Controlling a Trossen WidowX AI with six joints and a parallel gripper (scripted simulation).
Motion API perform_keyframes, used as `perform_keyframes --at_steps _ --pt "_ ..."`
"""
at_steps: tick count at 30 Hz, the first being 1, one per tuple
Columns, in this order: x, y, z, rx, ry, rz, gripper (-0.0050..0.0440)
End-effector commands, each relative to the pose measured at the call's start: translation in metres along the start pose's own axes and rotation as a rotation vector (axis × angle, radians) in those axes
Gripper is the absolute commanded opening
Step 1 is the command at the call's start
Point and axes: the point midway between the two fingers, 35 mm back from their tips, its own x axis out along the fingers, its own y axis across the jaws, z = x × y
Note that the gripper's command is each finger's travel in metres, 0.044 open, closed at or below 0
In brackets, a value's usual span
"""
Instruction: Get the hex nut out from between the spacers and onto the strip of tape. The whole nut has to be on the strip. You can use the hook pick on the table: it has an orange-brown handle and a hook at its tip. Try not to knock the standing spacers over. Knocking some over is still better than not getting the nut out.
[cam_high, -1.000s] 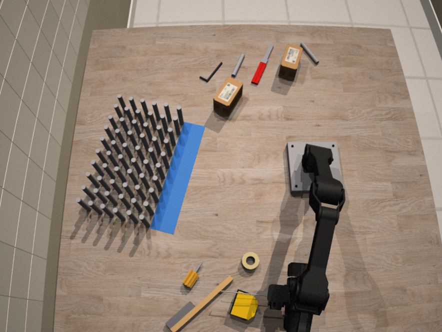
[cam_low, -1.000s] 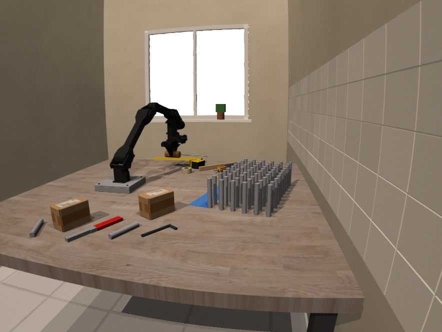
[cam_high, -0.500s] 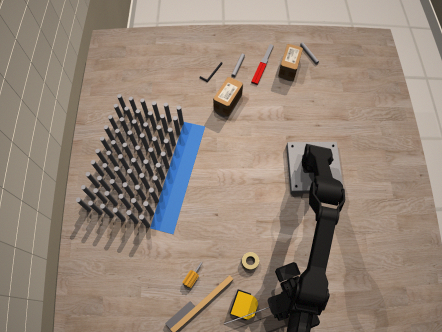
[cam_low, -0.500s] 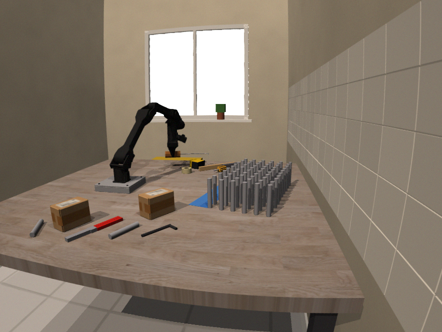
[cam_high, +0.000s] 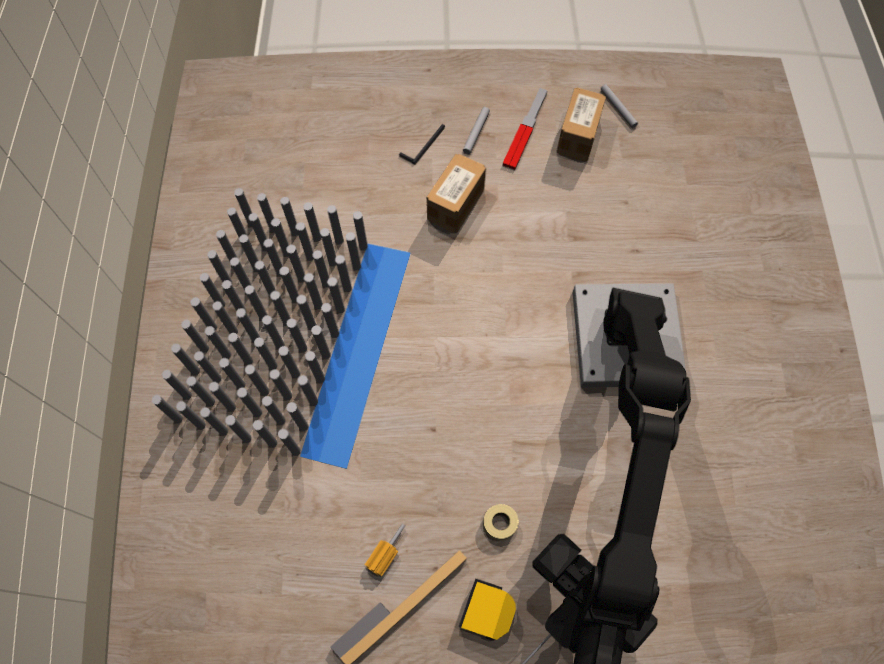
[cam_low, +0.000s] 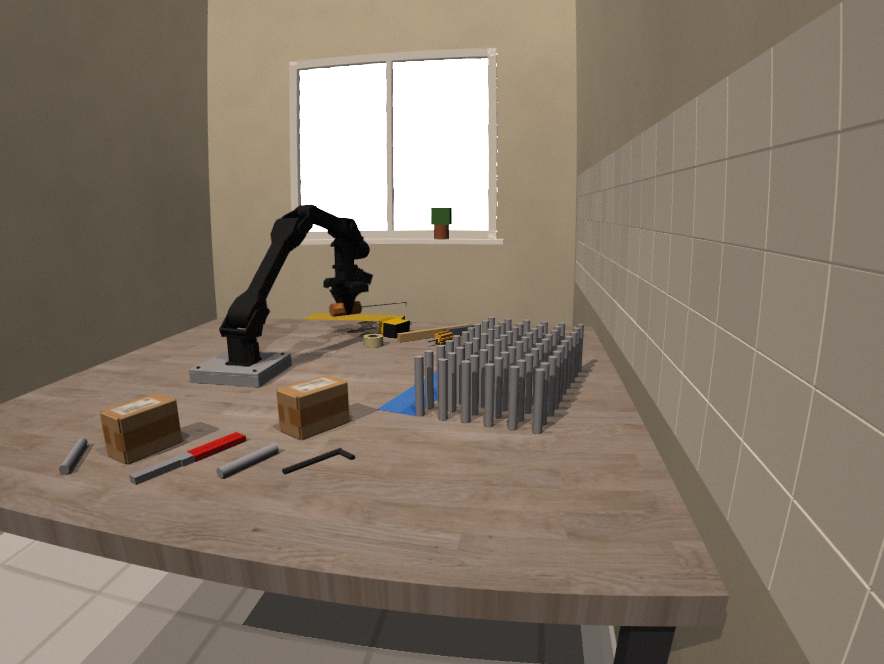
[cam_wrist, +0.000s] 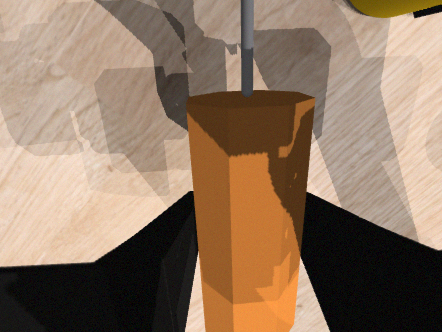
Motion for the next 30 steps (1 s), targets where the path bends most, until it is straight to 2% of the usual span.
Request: perform_keyframes --at_steps 1,30 --pt "-0.0139 0.0009 0.0021 -0.129 -0.034 0.015 -0.005" --pt "-0.0136 0.001 0.0019 -0.997 -0.039 -0.002 -0.005"
